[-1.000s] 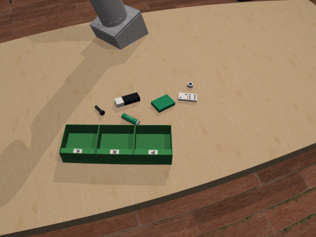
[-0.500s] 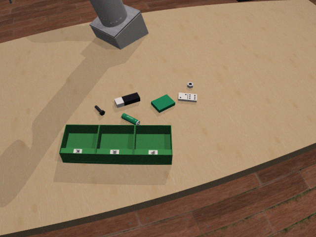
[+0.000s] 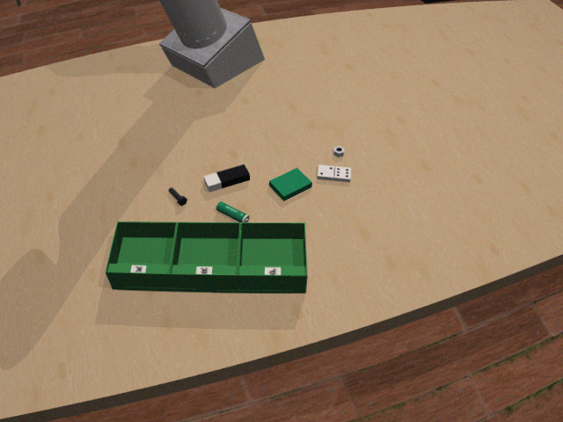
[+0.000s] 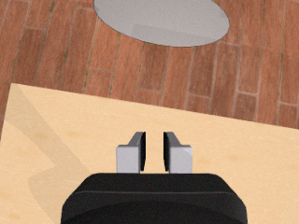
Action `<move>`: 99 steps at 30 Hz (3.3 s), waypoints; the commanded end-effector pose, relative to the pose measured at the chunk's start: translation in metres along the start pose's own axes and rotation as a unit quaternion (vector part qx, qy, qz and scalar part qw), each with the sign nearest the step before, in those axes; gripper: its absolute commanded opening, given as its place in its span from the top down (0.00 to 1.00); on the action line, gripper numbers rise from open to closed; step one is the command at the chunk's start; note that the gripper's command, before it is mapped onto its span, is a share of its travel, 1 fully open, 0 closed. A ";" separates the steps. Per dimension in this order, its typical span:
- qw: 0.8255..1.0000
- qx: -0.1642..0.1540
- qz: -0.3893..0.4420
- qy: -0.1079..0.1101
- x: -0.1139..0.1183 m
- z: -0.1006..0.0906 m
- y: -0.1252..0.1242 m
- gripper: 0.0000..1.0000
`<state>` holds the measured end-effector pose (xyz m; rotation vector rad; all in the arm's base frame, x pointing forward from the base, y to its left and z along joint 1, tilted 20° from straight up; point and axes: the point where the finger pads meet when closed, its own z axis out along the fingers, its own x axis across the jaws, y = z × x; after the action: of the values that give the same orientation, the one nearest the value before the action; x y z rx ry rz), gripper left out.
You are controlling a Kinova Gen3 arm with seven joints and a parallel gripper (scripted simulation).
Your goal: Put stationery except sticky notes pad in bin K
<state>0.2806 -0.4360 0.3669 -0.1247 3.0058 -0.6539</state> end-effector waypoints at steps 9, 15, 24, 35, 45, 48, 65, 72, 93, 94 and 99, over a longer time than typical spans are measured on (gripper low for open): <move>0.998 -0.014 0.057 0.000 -0.021 0.024 0.032 0.69; 0.994 -0.021 0.106 -0.003 -0.040 0.024 0.058 0.69; 0.988 -0.027 0.155 -0.005 -0.058 0.024 0.086 0.69; 0.967 -0.038 0.250 -0.005 -0.086 0.020 0.143 0.69; 0.946 -0.045 0.320 -0.004 -0.100 0.017 0.181 0.69; 0.938 -0.047 0.343 -0.003 -0.104 0.016 0.196 0.69; 0.889 -0.055 0.455 0.001 -0.119 0.006 0.279 0.69; 0.866 -0.057 0.497 0.003 -0.120 0.003 0.302 0.69; 0.768 -0.062 0.637 0.008 -0.113 -0.014 0.409 0.69; 0.768 -0.062 0.637 0.008 -0.113 -0.014 0.408 0.69; 0.736 -0.063 0.674 0.009 -0.107 -0.018 0.435 0.69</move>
<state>0.3598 -0.0387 0.2094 1.8128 2.1662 -0.2140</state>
